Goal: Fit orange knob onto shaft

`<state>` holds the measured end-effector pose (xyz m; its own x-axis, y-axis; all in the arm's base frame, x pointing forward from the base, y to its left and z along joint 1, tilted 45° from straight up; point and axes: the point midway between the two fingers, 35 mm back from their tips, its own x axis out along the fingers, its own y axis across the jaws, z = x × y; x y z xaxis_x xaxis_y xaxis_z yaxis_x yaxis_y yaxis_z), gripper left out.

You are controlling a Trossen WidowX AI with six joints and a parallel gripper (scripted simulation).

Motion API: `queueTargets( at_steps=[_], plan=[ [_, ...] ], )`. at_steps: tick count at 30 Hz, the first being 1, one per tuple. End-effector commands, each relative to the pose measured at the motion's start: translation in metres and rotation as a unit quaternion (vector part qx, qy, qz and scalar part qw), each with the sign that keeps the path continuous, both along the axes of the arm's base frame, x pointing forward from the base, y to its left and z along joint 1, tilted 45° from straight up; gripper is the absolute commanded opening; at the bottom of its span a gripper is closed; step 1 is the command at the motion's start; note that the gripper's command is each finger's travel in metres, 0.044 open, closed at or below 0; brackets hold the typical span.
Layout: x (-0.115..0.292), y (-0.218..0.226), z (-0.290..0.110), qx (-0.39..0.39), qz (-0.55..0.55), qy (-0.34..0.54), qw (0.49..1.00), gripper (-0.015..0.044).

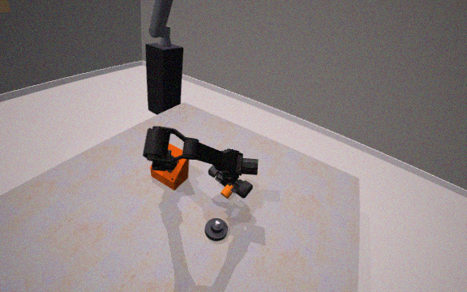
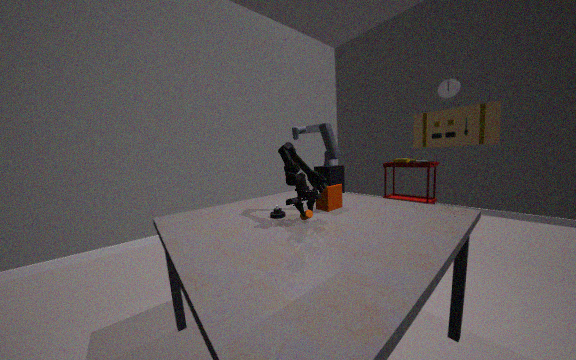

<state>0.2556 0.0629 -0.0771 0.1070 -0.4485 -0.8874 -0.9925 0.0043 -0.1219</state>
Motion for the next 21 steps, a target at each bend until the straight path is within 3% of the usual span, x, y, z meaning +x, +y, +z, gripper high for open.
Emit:
queueTargets(
  at_steps=[1, 21],
  plan=[
    [-0.001, -0.003, 0.004, 0.033, 0.004, -0.001, 0.999, 0.0179],
    [-0.003, -0.019, 0.020, 0.202, 0.026, -0.001, 0.979, 0.0179]
  ],
)
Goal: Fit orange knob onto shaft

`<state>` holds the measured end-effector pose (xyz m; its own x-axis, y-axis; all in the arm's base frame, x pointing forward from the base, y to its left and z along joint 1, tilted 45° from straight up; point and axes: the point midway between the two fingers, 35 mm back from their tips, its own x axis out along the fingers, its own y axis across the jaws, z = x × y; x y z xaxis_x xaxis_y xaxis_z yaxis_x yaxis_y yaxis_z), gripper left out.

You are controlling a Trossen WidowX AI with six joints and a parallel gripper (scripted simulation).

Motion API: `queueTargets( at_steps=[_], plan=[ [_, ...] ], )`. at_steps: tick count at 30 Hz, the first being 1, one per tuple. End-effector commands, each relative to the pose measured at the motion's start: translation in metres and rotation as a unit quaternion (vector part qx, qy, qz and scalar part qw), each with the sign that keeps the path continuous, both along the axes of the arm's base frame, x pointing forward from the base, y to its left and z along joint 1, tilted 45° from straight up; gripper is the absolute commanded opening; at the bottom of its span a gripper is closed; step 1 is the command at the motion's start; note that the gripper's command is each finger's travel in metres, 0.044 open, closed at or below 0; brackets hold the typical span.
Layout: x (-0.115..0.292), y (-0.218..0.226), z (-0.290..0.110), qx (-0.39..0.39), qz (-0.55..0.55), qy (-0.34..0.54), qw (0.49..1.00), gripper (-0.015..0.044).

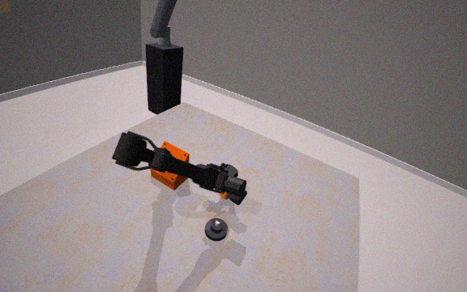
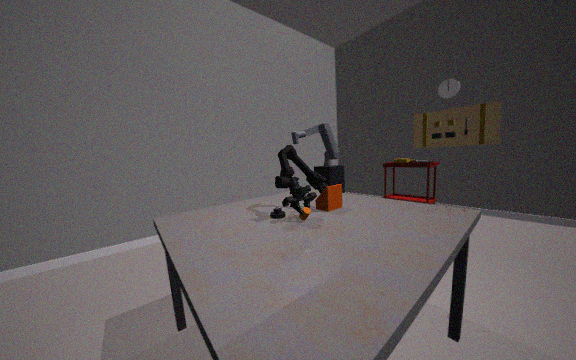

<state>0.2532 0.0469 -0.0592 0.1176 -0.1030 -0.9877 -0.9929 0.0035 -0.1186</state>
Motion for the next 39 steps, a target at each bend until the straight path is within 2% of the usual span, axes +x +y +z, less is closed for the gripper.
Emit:
queueTargets(
  at_steps=[1, 23, 33, 36, 39],
  plan=[
    [-0.001, -0.004, 0.003, 0.032, 0.004, -0.002, 0.999, 0.0179],
    [-0.003, -0.027, 0.013, 0.213, 0.027, -0.002, 0.977, 0.0179],
    [-0.004, -0.029, 0.017, 0.194, 0.024, -0.002, 0.981, 0.0179],
    [-0.004, -0.026, 0.015, 0.197, 0.024, -0.001, 0.980, 0.0258],
    [-0.004, -0.026, 0.015, 0.197, 0.024, -0.001, 0.980, 0.0260]
  ],
)
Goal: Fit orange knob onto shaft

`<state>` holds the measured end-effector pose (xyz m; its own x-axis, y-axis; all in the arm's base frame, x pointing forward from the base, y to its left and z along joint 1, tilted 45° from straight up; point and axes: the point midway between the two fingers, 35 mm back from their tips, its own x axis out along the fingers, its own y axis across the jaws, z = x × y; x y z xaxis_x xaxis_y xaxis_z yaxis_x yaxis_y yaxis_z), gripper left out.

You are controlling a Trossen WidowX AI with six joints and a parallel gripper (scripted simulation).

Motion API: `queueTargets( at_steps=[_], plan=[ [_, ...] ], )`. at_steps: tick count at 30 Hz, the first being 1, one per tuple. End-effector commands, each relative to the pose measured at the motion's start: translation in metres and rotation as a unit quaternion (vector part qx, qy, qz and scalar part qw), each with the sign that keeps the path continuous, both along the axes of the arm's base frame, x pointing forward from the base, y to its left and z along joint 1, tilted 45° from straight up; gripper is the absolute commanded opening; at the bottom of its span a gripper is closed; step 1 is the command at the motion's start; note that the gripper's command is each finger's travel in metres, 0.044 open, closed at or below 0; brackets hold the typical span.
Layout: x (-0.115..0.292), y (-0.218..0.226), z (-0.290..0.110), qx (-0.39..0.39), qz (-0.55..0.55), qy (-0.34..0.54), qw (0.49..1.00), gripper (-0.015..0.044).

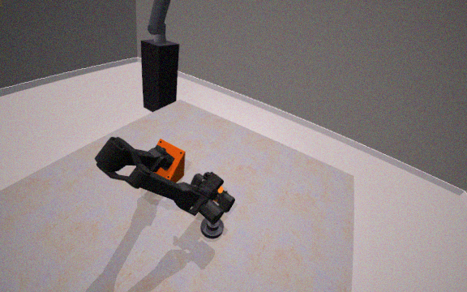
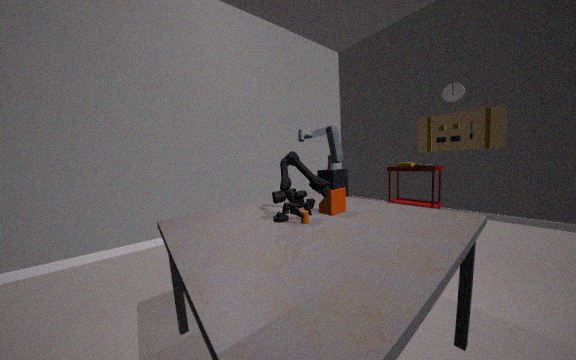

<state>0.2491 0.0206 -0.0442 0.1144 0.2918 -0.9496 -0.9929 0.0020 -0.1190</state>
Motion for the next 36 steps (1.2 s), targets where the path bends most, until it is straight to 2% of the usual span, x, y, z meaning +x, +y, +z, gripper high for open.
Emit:
queueTargets(
  at_steps=[1, 21, 28, 34, 36],
  plan=[
    [0.000, 0.000, 0.000, 0.000, 0.000, 0.000, 1.000, 0.0260],
    [0.000, 0.000, 0.000, 0.000, 0.000, 0.000, 1.000, 0.0260],
    [0.000, 0.000, 0.000, 0.000, 0.000, 0.000, 1.000, 0.0440],
    [0.000, 0.002, 0.002, 0.000, 0.000, 0.000, 1.000, 0.0440],
    [0.001, 0.017, 0.017, 0.000, 0.000, 0.000, 1.000, 0.0440]
  ],
)
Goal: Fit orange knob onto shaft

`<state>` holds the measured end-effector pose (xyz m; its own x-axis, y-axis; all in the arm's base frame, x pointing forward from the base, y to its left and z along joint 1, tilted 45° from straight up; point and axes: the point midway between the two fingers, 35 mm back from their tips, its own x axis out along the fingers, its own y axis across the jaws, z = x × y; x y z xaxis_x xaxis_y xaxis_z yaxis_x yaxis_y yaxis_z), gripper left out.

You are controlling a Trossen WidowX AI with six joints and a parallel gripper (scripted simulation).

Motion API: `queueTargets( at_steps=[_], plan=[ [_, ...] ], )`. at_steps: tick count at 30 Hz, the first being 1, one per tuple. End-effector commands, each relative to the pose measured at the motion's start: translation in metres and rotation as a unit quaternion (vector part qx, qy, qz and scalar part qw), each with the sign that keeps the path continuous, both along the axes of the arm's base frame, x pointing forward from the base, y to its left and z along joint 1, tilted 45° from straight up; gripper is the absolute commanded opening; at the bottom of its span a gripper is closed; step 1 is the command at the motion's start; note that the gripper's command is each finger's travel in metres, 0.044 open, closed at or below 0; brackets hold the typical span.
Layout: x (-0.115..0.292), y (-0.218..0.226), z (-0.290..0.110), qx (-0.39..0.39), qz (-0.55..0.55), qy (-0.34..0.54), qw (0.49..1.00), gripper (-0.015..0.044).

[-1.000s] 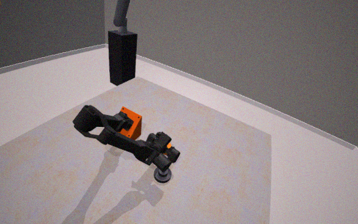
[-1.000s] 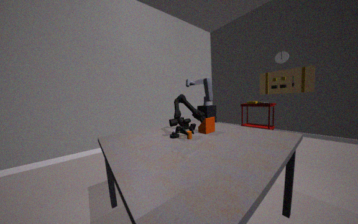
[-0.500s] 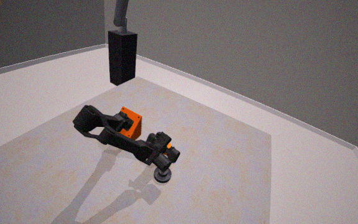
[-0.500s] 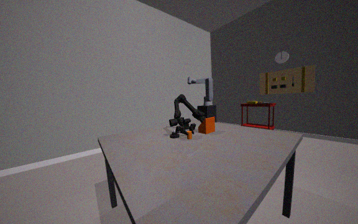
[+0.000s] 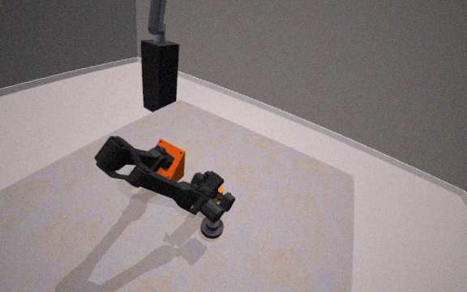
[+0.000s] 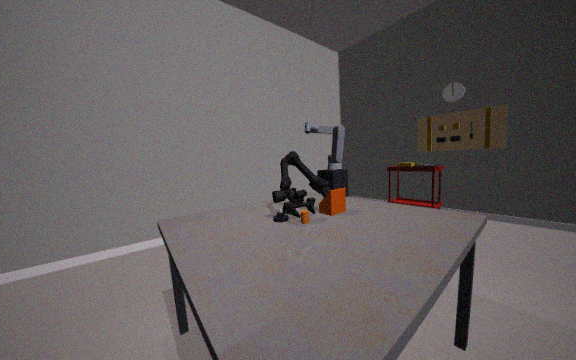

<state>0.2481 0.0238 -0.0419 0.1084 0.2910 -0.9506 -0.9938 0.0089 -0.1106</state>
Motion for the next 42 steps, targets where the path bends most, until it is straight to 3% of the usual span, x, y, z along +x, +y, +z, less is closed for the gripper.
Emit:
queueTargets(
  at_steps=[1, 4, 10, 16, 20, 22, 32, 37, 42],
  plan=[
    [0.002, 0.025, 0.026, 0.000, 0.004, -0.004, 1.000, 0.0440],
    [-0.004, 0.052, 0.053, 0.002, 0.004, -0.005, 1.000, 0.0440],
    [-0.007, 0.054, 0.052, -0.022, -0.004, 0.015, 1.000, 0.0440],
    [-0.018, 0.056, 0.045, -0.276, -0.053, 0.095, 0.955, 0.0440],
    [-0.012, 0.066, 0.060, -0.447, -0.059, 0.040, 0.892, 0.0440],
    [-0.008, 0.073, 0.067, -0.494, -0.056, 0.004, 0.868, 0.0440],
    [-0.008, 0.074, 0.068, -0.498, -0.063, -0.003, 0.865, 0.0440],
    [-0.008, 0.074, 0.068, -0.463, -0.267, -0.052, 0.844, 0.0440],
    [-0.008, 0.075, 0.068, -0.395, -0.487, -0.105, 0.772, 0.0440]
  ],
)
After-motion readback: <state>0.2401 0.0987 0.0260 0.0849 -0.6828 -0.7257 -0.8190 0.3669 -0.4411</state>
